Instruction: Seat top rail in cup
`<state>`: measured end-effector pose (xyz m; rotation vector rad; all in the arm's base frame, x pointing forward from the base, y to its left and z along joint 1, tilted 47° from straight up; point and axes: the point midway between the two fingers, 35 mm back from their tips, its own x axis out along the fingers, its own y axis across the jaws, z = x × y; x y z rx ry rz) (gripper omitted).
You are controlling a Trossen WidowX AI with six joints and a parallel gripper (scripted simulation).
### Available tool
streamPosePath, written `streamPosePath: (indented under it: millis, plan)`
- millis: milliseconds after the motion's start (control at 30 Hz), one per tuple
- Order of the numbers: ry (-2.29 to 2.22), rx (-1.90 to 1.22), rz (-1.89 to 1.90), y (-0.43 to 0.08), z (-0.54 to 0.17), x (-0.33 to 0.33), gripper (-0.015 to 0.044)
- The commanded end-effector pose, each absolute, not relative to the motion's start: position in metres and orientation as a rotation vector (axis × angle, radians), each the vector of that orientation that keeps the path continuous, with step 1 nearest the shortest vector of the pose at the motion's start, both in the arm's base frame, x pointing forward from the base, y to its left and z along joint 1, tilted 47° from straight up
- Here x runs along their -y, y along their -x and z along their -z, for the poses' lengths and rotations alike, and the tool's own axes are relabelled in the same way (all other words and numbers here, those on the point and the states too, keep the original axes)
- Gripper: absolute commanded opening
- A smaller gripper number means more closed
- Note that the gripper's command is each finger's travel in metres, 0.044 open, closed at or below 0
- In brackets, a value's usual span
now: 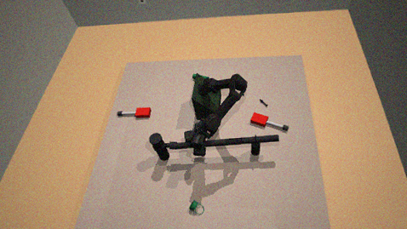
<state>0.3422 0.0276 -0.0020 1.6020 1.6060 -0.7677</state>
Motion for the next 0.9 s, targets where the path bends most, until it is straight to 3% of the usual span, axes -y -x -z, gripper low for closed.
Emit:
streamPosePath:
  millis: [0,867]
  plan:
    - [-1.599,-1.602,0.774,-0.3418,0.0011,-0.026,0.0]
    - [-1.594,-1.595,0.781,-0.3414,-0.0014,-0.0217,0.0]
